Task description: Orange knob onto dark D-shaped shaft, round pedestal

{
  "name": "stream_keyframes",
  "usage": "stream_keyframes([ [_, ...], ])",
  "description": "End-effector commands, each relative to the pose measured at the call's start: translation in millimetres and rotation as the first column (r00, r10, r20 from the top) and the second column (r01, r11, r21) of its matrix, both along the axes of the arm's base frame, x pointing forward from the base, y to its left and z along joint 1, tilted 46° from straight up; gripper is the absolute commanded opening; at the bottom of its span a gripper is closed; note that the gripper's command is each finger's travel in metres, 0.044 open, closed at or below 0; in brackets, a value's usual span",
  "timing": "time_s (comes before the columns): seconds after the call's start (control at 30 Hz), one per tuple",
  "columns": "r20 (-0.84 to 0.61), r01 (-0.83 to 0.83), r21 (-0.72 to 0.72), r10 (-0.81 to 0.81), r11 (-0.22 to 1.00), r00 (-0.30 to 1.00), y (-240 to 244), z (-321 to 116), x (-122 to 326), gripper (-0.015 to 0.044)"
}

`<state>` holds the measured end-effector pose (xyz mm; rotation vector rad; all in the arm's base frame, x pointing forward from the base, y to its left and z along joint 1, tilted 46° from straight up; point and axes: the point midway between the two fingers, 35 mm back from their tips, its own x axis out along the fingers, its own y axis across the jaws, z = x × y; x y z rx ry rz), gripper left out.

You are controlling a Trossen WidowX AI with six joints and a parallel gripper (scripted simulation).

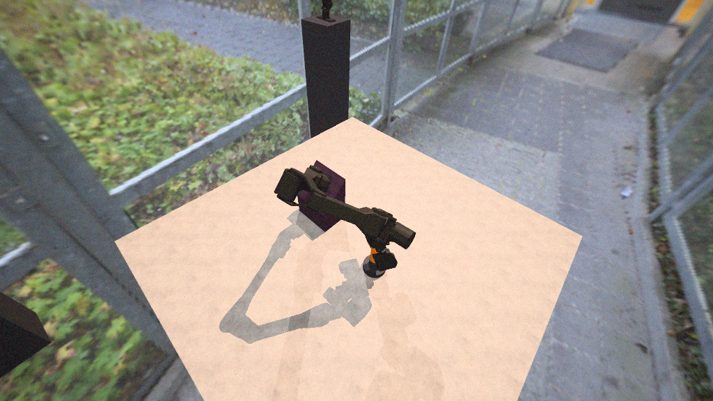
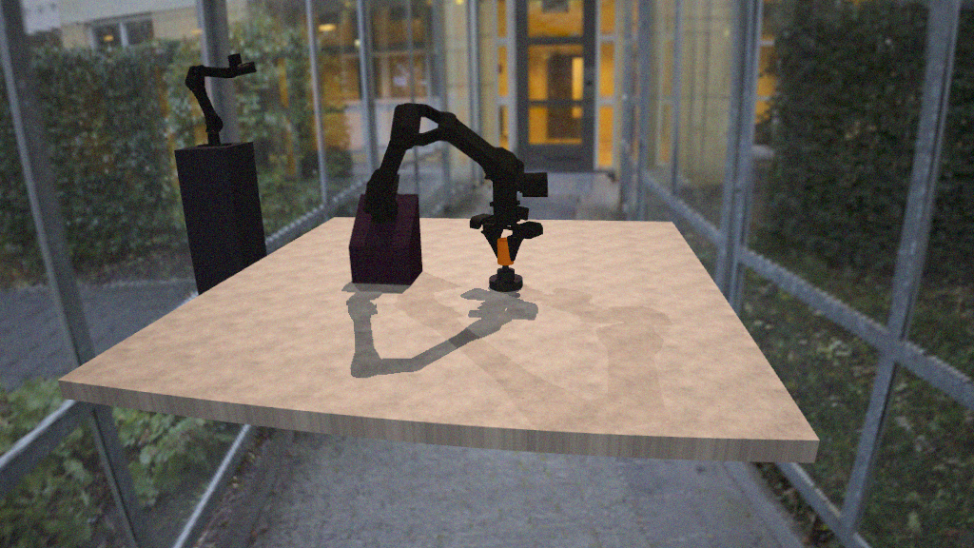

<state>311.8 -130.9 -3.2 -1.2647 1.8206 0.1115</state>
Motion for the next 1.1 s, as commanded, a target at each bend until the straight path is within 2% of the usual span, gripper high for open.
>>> stream_keyframes([
  [0.0, -0.003, -0.004, 0.001, 0.004, 1.0, 1.0, -0.4, -1.3, 0.0, 0.0],
  [0.8, -0.003, -0.004, 0.001, 0.004, 1.0, 1.0, 2.1, 2.6, 0.9, 0.0],
  [1.07, -0.148, -0.147, 0.029, 0.149, 0.989, 0.978, 1.6, 2.3, 1.1, 0.0],
])
